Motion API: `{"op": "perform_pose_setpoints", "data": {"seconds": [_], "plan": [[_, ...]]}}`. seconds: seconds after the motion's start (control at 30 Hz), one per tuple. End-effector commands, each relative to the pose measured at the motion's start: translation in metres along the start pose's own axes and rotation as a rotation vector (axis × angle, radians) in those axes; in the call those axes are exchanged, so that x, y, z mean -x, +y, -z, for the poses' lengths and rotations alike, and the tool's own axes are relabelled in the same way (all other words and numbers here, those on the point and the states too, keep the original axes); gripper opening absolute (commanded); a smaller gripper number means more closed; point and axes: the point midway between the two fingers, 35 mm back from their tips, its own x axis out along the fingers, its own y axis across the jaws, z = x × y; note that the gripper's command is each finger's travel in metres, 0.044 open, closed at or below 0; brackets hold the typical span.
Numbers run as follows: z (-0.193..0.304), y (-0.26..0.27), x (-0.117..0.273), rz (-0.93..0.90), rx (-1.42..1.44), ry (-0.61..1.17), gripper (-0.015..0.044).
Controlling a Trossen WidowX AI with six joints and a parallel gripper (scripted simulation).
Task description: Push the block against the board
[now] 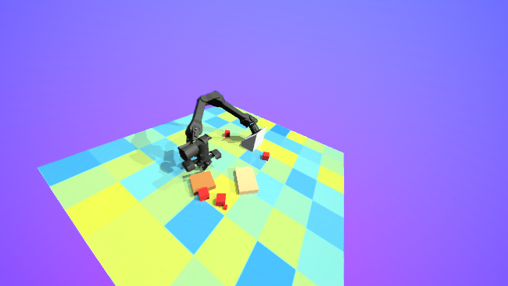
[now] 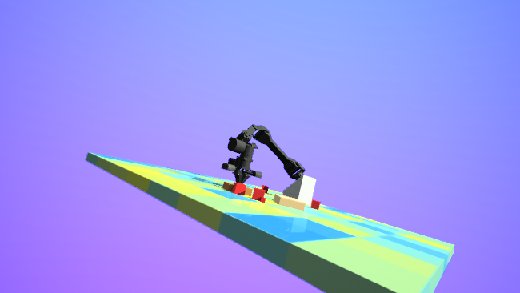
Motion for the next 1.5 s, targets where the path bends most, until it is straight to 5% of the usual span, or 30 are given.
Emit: {"op": "perform_pose_setpoints", "data": {"seconds": [0.0,0.53,0.67,0.9,1.47], "plan": [[-0.007,0.001,0.001,-0.004,0.001,0.003,0.0],[-0.026,0.0,0.003,0.0,0.0,-0.001,0.0],[-0.025,-0.001,0.053,-0.003,0.001,0.001,0.0],[-0.024,-0.001,0.056,-0.003,0.006,0.002,0.0],[0.101,-0.088,0.068,-0.004,0.503,0.061,0.0]]}}
